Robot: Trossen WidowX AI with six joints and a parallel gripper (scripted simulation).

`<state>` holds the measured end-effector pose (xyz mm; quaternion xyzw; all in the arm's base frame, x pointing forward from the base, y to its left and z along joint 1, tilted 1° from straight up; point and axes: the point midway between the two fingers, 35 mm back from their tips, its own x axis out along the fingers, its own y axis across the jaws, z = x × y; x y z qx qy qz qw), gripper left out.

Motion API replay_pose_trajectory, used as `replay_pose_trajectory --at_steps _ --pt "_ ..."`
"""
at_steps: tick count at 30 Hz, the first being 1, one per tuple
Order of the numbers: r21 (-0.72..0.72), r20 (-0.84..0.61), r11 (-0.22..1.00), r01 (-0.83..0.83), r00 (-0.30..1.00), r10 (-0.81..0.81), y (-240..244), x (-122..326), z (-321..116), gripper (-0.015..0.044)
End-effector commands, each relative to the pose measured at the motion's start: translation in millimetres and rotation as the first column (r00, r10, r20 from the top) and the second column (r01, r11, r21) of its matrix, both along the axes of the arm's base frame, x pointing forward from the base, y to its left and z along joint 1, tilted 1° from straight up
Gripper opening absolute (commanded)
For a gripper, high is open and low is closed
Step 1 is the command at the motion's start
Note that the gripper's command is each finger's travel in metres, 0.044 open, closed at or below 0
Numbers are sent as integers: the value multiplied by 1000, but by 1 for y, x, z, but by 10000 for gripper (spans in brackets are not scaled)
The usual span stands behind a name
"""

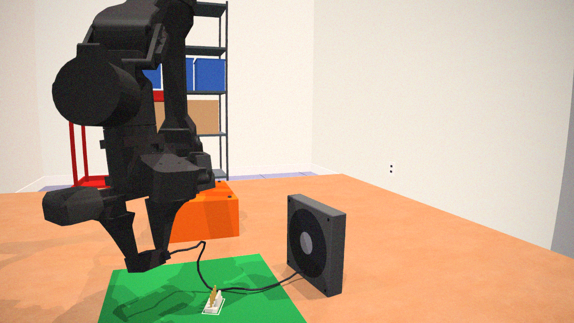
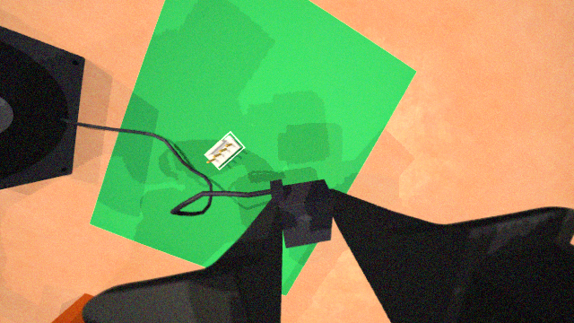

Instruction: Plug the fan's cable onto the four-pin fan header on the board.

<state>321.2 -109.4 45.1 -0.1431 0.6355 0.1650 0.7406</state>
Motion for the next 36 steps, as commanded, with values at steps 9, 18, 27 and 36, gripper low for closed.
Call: replay_pose_trajectory --at_steps 9,18,27,36 --pt "76 88 996 35 995 -42 -4 7 -17 0" --pt "127 155 991 52 985 -72 -7 13 -25 0" --pt "175 222 983 61 970 -100 -10 17 -33 0" --pt "221 287 973 64 949 -128 -13 21 -39 0"
